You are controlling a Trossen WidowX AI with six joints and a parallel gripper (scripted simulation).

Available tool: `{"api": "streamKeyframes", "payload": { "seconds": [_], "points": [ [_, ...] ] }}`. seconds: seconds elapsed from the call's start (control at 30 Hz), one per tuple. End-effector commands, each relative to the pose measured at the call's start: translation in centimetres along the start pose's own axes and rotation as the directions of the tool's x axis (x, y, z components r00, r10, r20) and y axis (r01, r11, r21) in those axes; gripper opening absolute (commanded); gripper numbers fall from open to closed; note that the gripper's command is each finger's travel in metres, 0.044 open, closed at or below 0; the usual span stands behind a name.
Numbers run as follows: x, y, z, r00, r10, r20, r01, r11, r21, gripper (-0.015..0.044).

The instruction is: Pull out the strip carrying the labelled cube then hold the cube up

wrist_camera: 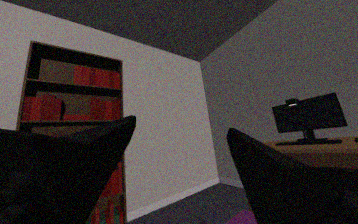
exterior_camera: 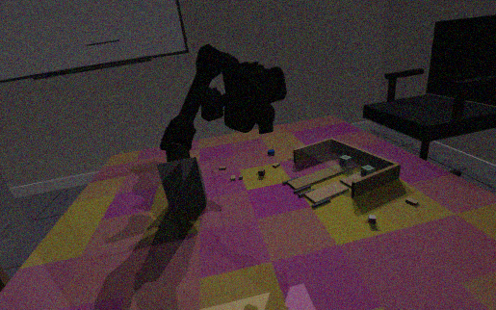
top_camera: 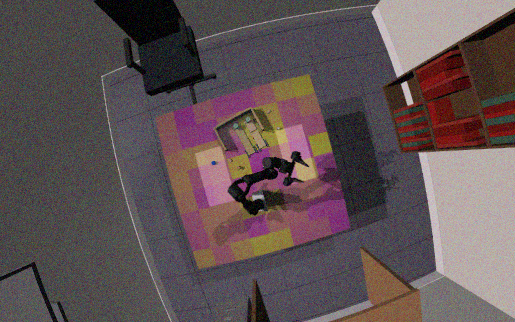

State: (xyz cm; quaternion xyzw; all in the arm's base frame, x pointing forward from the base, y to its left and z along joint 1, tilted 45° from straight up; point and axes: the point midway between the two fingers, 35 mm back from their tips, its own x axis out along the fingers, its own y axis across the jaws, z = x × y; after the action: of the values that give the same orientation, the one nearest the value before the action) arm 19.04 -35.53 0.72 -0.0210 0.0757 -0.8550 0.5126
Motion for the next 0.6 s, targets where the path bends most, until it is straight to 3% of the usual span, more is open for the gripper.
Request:
{"api": "streamKeyframes", "payload": {
  "seconds": [0.0,0.13,0.27,0.4,0.57],
  "points": [
    [0.0,0.2,0.1,1.0,0.013,-0.001,-0.013,1.0,-0.001,0.04],
    [-1.3,3.2,1.2,0.964,0.265,-0.033,-0.265,0.964,-0.025,0.04],
    [-4.2,6.2,1.9,0.835,0.54,-0.101,-0.546,0.838,-0.031,0.04],
    [-8.3,8.1,2.1,0.626,0.756,-0.189,-0.771,0.637,-0.004,0.04],
    [-14.6,8.4,1.9,0.284,0.91,-0.302,-0.942,0.323,0.089,0.04]
  ]
}}
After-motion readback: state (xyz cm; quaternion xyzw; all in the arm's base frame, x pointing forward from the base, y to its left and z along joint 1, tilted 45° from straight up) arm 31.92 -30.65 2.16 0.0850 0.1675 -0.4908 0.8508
